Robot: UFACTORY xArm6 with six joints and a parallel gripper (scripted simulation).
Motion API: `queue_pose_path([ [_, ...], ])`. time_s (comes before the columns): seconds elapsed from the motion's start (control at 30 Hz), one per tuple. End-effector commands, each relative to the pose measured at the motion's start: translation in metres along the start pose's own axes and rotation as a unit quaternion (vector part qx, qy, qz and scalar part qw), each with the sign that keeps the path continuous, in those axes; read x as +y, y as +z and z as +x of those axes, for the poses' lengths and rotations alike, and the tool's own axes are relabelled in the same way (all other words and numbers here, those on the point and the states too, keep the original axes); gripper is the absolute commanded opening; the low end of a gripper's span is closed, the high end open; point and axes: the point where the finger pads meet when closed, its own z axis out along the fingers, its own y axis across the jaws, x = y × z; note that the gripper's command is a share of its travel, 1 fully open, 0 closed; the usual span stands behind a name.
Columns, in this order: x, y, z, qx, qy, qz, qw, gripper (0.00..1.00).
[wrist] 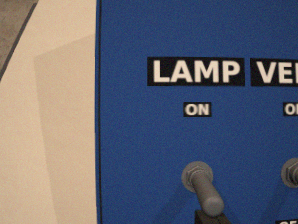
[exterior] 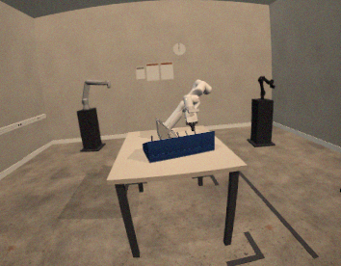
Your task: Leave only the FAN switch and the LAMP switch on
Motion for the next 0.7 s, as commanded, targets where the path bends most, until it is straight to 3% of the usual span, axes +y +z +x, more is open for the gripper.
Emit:
queue_pose_path([
  [0.0, 0.0001, -0.0001, 0.0049, 0.000, 0.000, 0.000, 1.000, 0.00],
  [0.67, 0.0001, -0.0001, 0.0131, 0.000, 0.000, 0.000, 1.000, 0.00],
])
